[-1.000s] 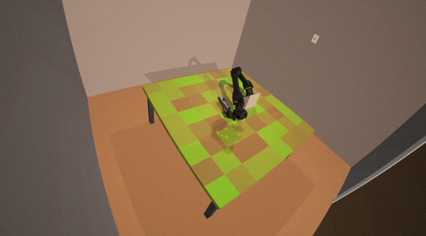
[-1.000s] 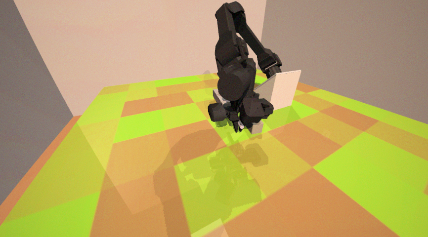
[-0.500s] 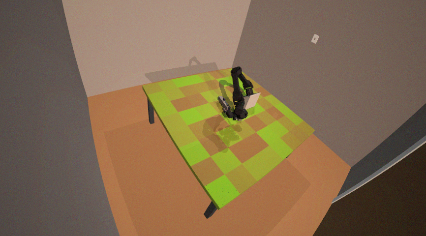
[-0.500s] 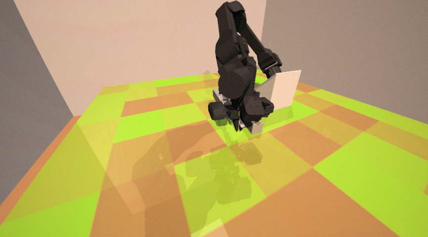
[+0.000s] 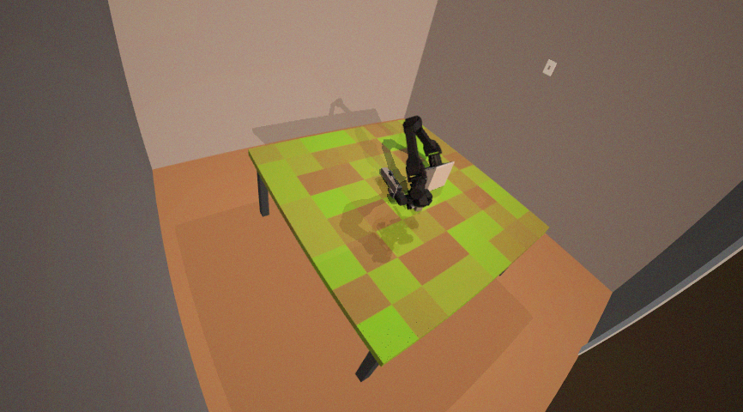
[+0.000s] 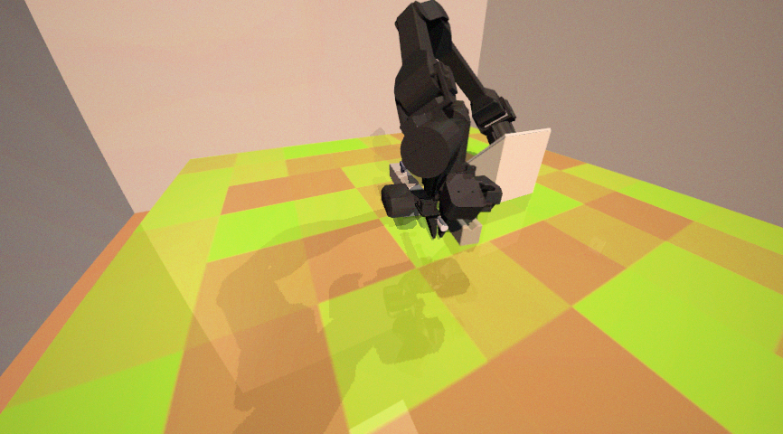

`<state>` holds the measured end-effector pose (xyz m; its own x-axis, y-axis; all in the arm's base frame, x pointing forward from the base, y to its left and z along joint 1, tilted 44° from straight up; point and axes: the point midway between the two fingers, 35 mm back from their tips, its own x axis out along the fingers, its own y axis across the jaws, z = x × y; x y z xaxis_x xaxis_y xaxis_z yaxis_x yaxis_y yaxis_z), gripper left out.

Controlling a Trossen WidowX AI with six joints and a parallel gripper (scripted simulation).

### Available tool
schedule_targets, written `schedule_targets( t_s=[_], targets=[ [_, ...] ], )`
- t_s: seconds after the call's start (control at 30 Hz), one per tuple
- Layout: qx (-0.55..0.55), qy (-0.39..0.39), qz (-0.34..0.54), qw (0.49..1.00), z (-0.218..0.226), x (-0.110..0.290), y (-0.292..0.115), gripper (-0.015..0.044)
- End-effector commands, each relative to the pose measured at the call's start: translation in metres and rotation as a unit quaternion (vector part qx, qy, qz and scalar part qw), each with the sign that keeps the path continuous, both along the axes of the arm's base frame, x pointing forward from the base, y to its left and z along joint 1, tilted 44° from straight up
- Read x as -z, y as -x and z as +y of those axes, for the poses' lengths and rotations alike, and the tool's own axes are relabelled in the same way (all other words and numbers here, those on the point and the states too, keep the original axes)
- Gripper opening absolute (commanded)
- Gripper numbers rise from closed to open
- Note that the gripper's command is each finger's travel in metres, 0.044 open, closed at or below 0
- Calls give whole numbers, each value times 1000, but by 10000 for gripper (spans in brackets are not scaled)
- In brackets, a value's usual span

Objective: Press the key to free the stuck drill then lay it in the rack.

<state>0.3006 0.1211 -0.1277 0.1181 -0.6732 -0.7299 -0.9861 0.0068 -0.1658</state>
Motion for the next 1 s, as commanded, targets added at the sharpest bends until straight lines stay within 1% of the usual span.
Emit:
schedule_targets(
  t_s=[0.0,0.97],
  targets=[
    [1,-3,-2,1000,2,-2,0,0],
    [1,-3,-2,1000,6,-8,3,0]
  ],
)
